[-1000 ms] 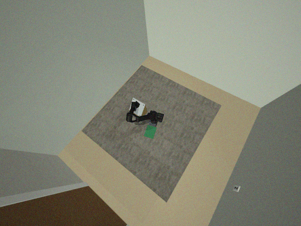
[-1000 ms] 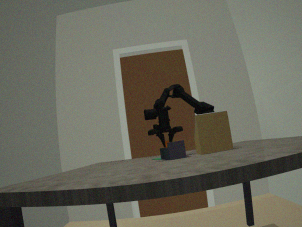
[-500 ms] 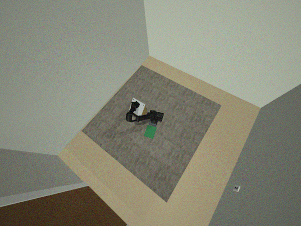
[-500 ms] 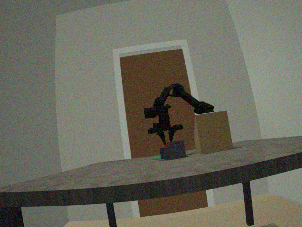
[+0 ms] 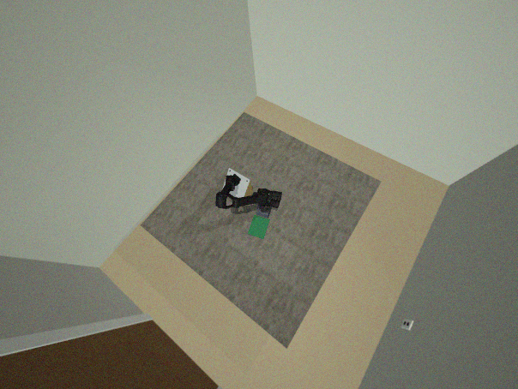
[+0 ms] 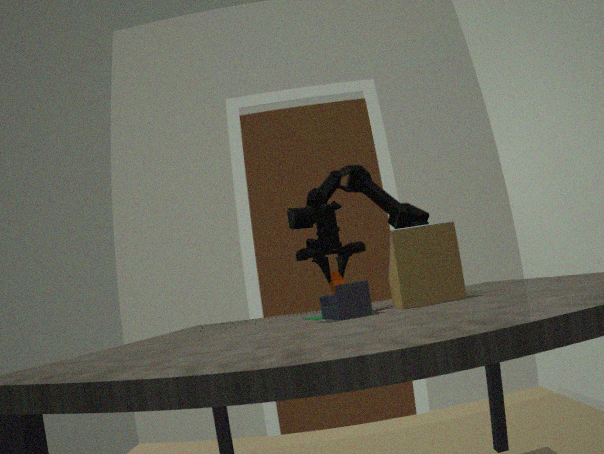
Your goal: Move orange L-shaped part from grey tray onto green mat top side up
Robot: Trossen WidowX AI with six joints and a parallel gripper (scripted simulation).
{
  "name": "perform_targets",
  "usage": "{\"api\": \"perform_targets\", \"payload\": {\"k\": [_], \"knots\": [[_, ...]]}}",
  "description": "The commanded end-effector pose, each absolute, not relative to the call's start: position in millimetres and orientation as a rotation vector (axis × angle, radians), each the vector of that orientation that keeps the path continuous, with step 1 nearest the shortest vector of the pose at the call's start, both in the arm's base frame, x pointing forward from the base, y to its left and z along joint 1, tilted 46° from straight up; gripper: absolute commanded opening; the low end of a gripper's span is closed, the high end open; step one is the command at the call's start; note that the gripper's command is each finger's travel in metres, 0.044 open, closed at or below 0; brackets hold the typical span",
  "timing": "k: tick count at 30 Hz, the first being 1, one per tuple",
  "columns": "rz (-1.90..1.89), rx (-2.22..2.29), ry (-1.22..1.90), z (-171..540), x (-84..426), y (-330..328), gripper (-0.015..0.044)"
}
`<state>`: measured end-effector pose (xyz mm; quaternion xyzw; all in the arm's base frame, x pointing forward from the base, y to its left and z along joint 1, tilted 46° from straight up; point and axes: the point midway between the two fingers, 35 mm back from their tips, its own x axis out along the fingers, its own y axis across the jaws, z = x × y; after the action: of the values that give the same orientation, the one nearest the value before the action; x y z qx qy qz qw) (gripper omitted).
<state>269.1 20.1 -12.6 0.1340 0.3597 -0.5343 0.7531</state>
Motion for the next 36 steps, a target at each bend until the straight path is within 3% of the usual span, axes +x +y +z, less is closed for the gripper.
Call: {"api": "perform_targets", "payload": {"k": [1,36], "knots": [[-1.157,0.304,0.789,-6,269,28,0.0000],[-1.157,0.304,0.791,27,261,62,0.0000]]}}
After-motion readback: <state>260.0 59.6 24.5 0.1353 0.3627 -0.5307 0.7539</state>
